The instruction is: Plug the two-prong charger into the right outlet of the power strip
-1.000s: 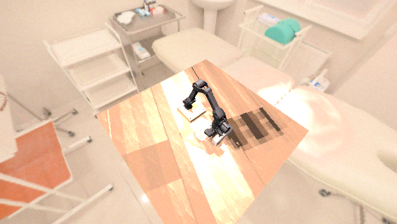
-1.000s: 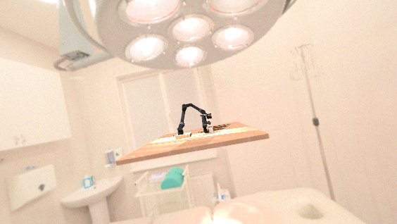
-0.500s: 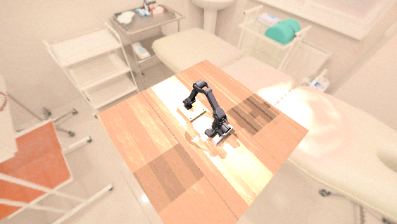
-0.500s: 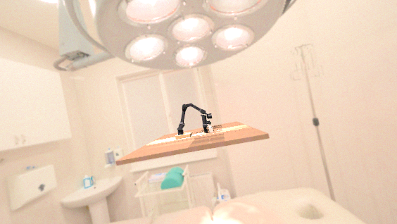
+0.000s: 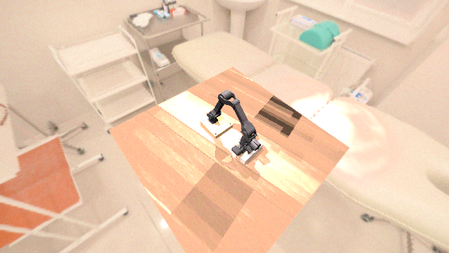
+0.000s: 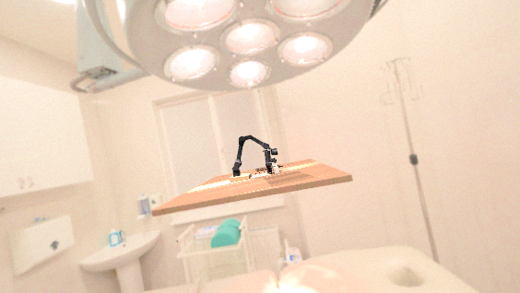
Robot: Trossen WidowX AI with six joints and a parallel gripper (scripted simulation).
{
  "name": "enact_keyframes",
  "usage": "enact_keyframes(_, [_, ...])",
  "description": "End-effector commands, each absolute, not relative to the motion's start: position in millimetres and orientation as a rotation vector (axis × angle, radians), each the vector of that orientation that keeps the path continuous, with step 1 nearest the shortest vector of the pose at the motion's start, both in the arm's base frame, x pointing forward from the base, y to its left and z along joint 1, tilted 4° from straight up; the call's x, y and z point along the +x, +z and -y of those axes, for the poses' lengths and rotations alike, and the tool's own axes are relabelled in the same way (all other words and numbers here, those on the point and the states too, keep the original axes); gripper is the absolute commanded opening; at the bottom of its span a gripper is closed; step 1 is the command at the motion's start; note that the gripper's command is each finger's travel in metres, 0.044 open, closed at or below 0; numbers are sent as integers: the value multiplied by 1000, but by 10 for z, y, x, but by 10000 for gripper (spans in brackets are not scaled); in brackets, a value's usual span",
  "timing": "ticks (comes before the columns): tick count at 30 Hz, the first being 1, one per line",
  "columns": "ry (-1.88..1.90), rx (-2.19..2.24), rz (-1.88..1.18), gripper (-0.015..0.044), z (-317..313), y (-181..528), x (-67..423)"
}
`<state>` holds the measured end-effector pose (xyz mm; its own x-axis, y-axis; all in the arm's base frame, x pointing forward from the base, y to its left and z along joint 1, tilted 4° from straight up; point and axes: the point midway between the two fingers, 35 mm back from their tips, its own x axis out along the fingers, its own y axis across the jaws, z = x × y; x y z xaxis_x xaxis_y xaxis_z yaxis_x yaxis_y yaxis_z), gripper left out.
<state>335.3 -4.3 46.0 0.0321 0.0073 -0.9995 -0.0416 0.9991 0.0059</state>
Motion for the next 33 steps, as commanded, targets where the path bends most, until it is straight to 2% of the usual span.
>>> enact_keyframes(1, [38,-35,-1539,0,49,459,3353])
enact_keyframes(33, [38,-35,-1539,0,48,462,3387])
